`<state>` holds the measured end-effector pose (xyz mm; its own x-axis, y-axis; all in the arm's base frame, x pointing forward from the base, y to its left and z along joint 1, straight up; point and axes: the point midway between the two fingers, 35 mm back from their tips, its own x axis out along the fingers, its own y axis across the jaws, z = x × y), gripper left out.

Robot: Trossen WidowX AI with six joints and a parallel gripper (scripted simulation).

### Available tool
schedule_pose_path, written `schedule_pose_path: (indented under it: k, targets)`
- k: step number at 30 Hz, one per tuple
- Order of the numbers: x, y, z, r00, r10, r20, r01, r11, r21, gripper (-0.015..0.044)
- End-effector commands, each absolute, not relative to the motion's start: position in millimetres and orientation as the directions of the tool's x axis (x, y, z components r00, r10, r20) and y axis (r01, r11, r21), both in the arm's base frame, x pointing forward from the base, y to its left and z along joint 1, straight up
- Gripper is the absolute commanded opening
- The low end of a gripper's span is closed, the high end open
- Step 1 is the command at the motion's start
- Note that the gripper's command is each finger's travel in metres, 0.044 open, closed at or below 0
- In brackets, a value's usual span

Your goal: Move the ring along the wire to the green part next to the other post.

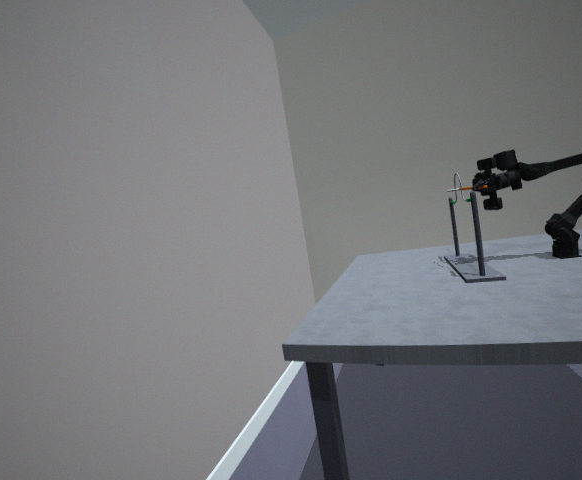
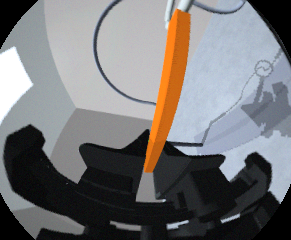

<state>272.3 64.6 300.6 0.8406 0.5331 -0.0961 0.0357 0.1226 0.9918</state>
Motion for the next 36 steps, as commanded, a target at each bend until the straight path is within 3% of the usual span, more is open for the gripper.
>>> schedule_pose_path:
  k: [1,36]
  targets:
    - [272,64,304,0.841,0.530,-0.111,0.032,0.156,0.987,-0.0150]
    - [272,52,277,0.840,0.358,-0.409,0.083,0.659,0.748,-0.0150]
